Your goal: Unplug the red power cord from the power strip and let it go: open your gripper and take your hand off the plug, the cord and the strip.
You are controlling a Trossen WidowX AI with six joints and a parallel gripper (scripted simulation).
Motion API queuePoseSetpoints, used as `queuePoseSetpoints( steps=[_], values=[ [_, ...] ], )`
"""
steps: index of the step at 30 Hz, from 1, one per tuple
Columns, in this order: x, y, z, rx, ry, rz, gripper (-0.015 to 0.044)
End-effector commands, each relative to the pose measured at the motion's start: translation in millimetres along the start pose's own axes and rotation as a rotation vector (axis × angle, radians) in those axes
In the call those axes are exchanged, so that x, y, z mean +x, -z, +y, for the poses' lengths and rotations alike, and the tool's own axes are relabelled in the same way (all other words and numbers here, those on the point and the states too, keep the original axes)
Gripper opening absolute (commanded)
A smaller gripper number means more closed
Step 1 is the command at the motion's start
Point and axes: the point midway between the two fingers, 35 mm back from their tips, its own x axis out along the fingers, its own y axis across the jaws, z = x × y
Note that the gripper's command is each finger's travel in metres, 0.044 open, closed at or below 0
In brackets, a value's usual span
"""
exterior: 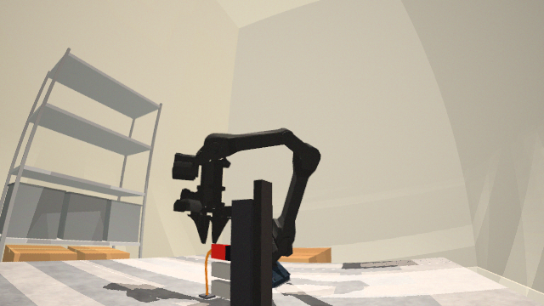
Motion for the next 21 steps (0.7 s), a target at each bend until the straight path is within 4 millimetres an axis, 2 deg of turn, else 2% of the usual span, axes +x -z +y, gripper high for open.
queuePoseSetpoints(
  steps=[1,21],
  values=[
    [-1.1,6.6,0.7,0.003,-0.002,-0.002,0.0160],
    [-0.8,35.1,0.5,0.003,-0.002,0.001,0.0160]
  ],
)
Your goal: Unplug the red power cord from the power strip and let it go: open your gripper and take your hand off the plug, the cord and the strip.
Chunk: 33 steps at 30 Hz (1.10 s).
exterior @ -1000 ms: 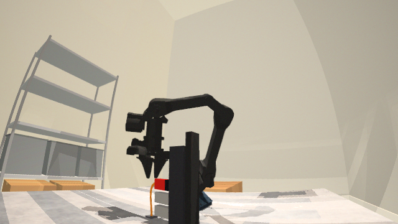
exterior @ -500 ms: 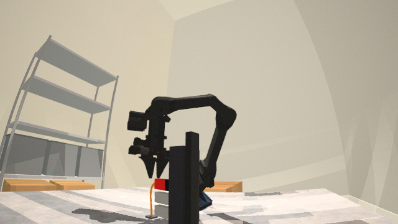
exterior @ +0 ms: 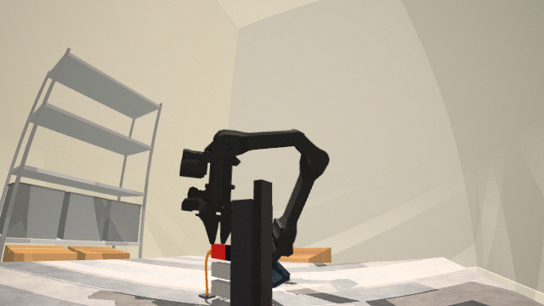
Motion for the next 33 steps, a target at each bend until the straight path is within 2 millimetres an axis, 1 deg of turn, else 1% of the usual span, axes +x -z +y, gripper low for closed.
queuePoseSetpoints(
  steps=[1,13,17,25,33],
  values=[
    [0.5,2.9,-0.7,0.007,-0.001,0.005,0.0160],
    [12.2,3.0,-0.7,0.007,-0.002,0.006,0.0160],
    [9.6,2.6,-0.1,0.000,0.000,0.000,0.0055],
    [9.6,2.6,-0.1,0.000,0.000,0.000,0.0002],
    [9.2,-6.1,0.8,0.001,0.000,-0.001,0.0000]
  ],
)
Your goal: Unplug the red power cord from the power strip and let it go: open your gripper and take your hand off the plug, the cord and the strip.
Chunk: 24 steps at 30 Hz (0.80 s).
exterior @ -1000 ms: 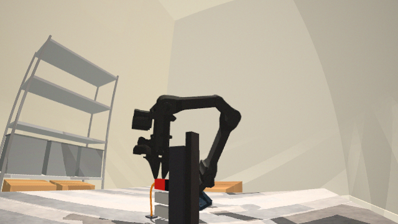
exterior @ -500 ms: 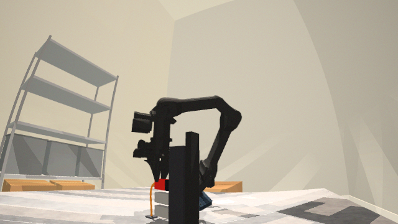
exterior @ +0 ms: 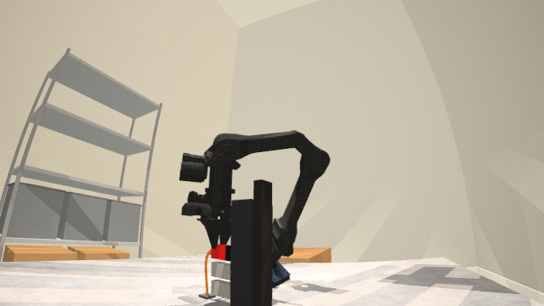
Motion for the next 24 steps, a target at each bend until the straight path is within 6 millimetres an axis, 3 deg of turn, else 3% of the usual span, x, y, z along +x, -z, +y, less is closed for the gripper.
queuePoseSetpoints(
  steps=[1,24],
  values=[
    [-1.7,-9.6,1.3,-0.002,-0.004,-0.009,0.0000],
    [-6.2,-47.0,1.3,0.001,-0.006,-0.011,0.0000]
  ],
)
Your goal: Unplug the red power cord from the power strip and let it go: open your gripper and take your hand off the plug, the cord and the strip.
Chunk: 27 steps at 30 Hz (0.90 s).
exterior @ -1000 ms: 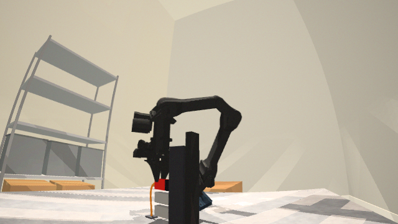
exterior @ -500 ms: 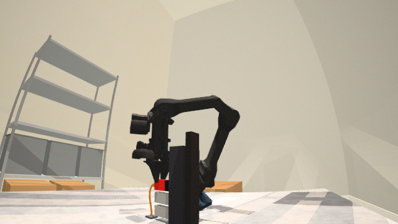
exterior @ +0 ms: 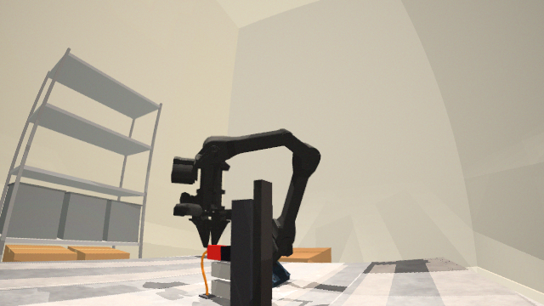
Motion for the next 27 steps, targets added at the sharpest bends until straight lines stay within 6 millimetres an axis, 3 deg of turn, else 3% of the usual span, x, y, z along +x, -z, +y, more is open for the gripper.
queuePoseSetpoints(
  steps=[1,7,20,24,27],
  values=[
    [-6.8,-17.5,0.6,0.008,-0.012,-0.025,0.0000],
    [-8.3,-27.1,-0.4,0.009,-0.012,-0.024,0.0000],
    [-3.5,-20.2,-2.7,0.010,-0.012,-0.020,0.0341],
    [-9.1,-41.5,-1.6,0.010,-0.013,-0.023,0.0440],
    [-15.6,-71.0,-2.7,0.010,-0.013,-0.025,0.0440]
  ],
)
